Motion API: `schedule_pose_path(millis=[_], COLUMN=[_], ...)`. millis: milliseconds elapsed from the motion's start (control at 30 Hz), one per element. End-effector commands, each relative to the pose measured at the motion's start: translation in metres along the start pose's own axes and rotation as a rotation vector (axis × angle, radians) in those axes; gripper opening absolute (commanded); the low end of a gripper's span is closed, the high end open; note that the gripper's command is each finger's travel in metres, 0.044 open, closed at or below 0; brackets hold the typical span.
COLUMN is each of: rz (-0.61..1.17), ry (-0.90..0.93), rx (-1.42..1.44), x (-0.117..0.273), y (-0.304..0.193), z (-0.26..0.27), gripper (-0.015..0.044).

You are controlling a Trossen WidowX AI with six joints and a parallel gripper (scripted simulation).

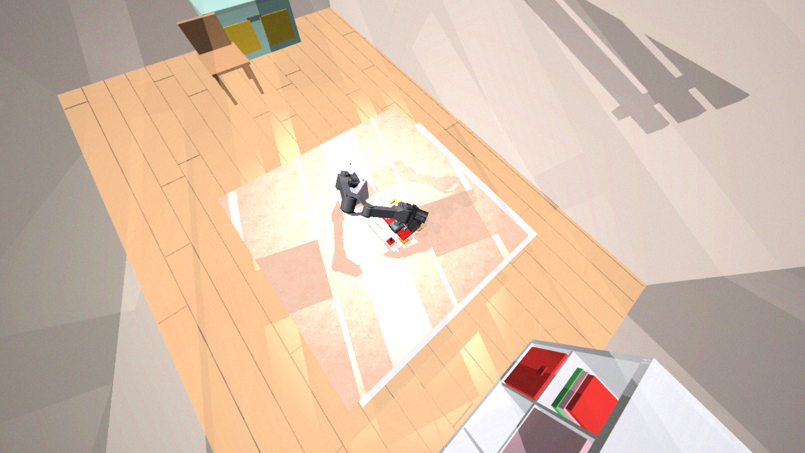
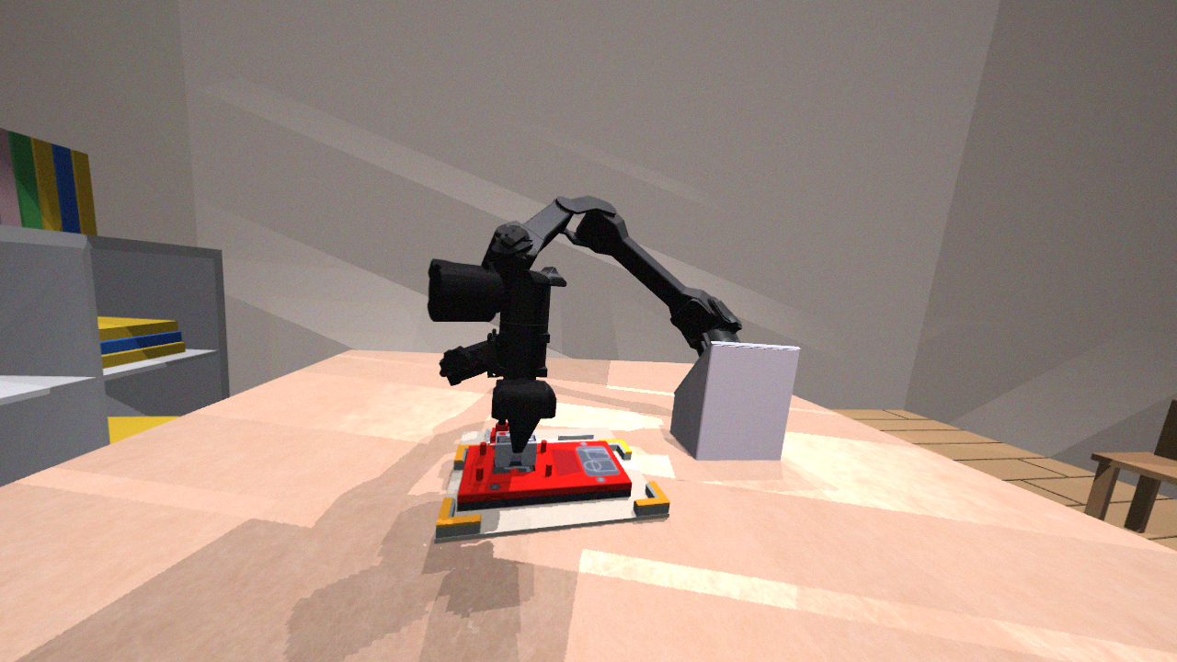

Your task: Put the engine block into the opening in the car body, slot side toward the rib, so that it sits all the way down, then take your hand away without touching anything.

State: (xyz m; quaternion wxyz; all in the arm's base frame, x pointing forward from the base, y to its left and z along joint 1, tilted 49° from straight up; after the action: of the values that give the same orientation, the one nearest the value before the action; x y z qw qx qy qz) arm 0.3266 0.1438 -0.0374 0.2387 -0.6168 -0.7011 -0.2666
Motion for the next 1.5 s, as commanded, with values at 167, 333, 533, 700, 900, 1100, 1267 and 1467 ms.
schedule_pose_path(millis=[167, 333, 533, 700, 900, 1100, 1267, 1467], rz=[-0.004, -0.004, -0.004, -0.004, -0.004, -0.004, -0.001, -0.001], ry=[-0.003, -0.003, -0.003, -0.003, -0.003, -0.003, -0.001, -0.001], rx=[0.002, 0.002, 0.002, 0.002, 0.002, 0.002, 0.001, 0.001], x=[-0.003, -0.005, -0.007, -0.009, -0.011, -0.013, -0.011, -0.011], y=[0.0, 0.0, 0.0, 0.0, 0.0, 0.0, 0.0, 0.0], z=[0.0, 0.0, 0.0, 0.0, 0.0, 0.0, 0.0, 0.0], gripper=[0.0158, 0.0158, 0.0158, 0.0158, 0.0158, 0.0158, 0.0289, 0.044])
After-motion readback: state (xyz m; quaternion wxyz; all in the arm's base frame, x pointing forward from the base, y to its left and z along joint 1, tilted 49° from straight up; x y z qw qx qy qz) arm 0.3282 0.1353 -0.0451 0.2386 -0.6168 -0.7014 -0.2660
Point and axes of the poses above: the point midway between the two fingers, 35 mm back from their tips, its own x axis back along the fingers, its own z axis across the jaws, y = z × x, the point moved 10 cm from there along x, back along the fingers, and after that the axes turned 9 degrees about -x, right-handed, at the moved point
